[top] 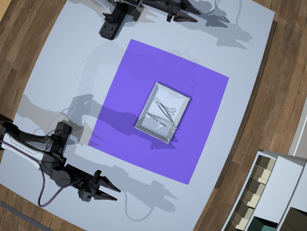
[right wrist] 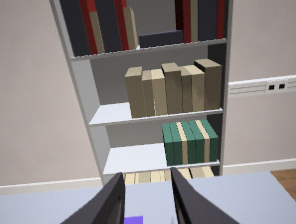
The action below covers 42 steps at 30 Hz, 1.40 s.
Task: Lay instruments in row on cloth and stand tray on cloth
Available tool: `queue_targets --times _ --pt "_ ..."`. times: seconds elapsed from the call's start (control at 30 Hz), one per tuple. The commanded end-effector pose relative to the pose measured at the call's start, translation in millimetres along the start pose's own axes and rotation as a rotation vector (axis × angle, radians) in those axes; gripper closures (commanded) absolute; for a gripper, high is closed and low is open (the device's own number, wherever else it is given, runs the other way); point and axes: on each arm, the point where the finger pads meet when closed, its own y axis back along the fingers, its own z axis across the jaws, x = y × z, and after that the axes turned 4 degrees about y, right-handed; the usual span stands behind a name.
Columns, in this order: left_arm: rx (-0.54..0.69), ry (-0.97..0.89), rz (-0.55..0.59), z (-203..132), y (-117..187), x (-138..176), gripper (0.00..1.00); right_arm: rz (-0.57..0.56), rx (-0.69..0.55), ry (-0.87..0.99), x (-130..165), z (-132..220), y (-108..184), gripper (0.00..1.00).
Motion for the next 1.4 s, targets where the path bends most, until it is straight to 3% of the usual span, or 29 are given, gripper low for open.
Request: queue_targets --times 0.0,1.07,1.1,1.3,1.37 --pt "0.002 0.001 -0.021 -1 2 -8 0.67 -0.015 0.002 0.001 -6 -1 2 0.67" --pt "0.002 0.001 -0.021 -1 2 -8 0.67 -0.015 0.002 0.001 -6 -1 2 0.65" --pt "0.002 0.001 -0.021 -1 2 -8 0.67 0.062 -0.017 -0.018 8 6 -5 0.65" --pt "0.002 0.001 -0.021 -1 2 -8 0.67 0.208 -0.036 -0.096 33 23 -26 0.65" --pt "0.002 0.001 -0.021 -1 2 -8 0.67 0.208 -0.036 -0.096 33 23 -26 0.65"
